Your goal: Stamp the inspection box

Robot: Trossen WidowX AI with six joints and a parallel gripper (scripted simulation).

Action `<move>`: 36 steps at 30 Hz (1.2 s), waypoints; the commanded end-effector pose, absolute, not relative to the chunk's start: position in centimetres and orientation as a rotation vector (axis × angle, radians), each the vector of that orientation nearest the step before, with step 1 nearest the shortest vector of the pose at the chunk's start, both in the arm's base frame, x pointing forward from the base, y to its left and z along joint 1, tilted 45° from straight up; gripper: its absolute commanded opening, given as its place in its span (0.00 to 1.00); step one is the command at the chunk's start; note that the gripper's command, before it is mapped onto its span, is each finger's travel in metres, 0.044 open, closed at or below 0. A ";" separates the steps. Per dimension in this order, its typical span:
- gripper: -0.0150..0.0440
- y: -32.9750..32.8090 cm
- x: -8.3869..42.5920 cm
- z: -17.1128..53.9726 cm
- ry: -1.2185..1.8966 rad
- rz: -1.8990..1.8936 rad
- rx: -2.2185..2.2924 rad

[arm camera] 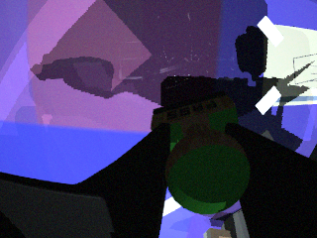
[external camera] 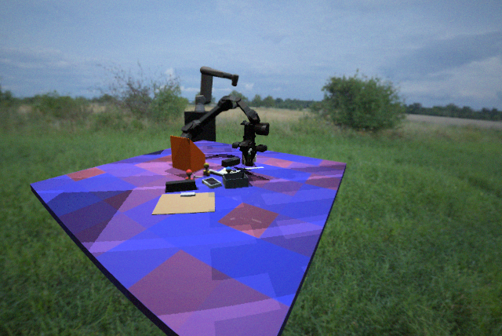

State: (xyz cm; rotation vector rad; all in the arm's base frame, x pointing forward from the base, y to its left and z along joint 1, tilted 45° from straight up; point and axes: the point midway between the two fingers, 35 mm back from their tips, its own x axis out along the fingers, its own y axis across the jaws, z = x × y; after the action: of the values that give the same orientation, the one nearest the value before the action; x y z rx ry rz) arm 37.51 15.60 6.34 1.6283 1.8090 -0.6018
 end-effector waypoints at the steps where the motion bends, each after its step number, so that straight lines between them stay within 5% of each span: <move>1: 0.25 16.1 37.4 5.6 1.816 -0.614 1.633; 28: 0.25 18.8 37.0 3.0 1.819 -0.611 1.635; 36: 0.61 18.8 37.1 3.3 1.818 -0.598 1.631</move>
State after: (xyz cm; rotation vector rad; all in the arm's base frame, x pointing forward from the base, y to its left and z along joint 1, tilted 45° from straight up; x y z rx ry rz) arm 37.06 18.79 3.23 1.6320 1.8185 -0.6008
